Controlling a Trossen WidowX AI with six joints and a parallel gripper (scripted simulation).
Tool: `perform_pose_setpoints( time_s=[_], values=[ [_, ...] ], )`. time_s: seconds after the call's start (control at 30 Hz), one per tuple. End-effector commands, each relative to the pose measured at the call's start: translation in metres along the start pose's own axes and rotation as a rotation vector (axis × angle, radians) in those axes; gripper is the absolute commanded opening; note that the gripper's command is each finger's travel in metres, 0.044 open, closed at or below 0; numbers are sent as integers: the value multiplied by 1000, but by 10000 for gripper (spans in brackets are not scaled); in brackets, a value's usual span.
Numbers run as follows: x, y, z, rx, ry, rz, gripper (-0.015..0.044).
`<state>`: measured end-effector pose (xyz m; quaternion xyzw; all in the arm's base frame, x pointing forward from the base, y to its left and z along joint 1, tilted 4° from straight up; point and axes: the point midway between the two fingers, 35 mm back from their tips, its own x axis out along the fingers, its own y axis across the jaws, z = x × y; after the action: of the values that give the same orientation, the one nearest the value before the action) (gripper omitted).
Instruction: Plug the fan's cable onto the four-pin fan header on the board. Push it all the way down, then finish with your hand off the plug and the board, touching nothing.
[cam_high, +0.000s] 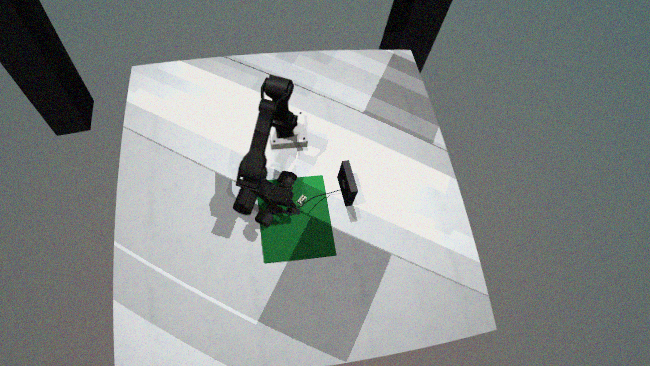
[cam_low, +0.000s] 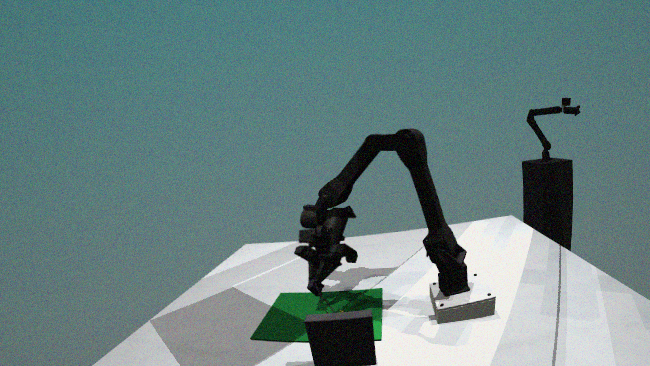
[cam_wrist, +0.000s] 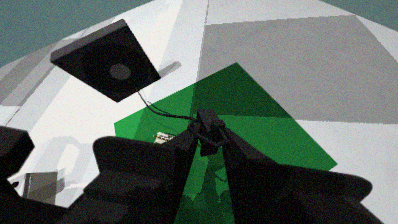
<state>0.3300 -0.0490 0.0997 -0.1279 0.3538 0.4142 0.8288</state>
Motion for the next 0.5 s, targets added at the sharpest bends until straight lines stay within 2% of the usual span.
perform_pose_setpoints(
  time_s=[0.0,0.47],
  values=[
    [0,2,-3,-5,-63,2,0],
    [-8,2,-7,-38,-260,-25,0]
  ],
)
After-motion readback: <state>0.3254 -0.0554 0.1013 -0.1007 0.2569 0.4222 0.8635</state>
